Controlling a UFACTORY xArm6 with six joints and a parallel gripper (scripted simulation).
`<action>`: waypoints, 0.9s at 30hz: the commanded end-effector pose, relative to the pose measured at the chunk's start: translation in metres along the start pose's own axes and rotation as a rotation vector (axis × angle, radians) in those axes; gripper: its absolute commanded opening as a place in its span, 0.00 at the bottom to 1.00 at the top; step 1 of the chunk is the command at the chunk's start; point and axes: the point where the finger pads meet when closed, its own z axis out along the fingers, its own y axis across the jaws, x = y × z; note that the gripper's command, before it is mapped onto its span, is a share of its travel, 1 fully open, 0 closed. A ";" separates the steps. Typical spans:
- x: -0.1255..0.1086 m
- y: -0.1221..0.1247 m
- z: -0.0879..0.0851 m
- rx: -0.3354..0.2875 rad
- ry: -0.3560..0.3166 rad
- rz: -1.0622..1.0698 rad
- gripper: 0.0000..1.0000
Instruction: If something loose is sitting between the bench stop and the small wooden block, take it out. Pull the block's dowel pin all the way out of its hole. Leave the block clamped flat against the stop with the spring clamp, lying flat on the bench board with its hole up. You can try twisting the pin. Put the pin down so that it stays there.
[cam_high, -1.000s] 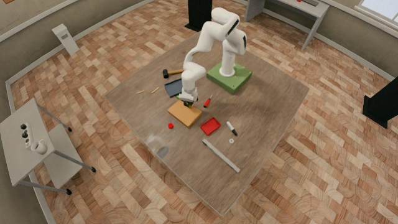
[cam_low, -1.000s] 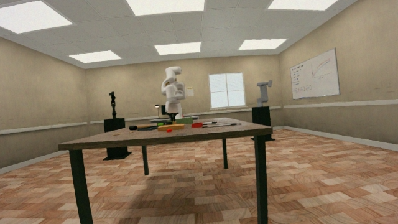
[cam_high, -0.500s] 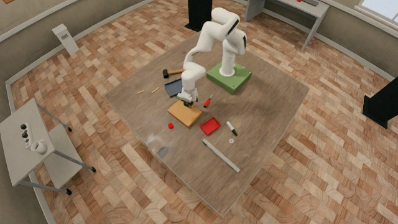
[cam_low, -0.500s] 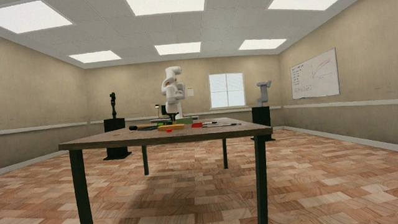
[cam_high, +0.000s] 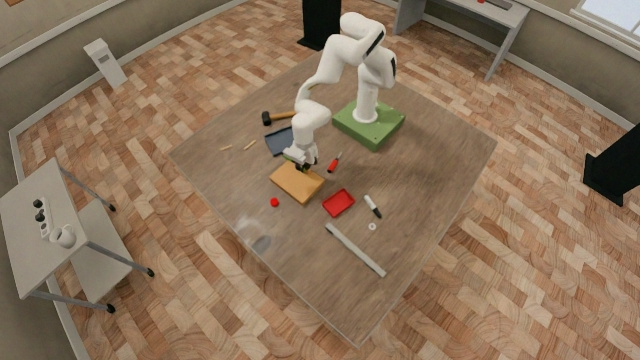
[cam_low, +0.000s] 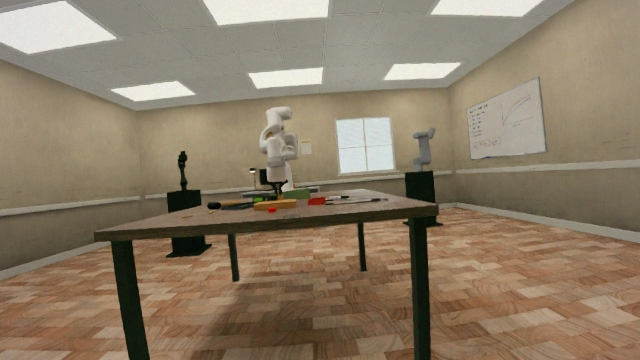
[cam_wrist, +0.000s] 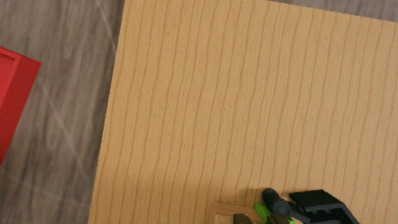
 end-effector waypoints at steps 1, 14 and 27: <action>0.002 0.000 -0.002 -0.002 0.006 0.042 0.00; 0.002 0.000 -0.002 -0.002 0.007 0.176 0.00; 0.002 0.000 -0.002 -0.001 0.007 0.317 0.00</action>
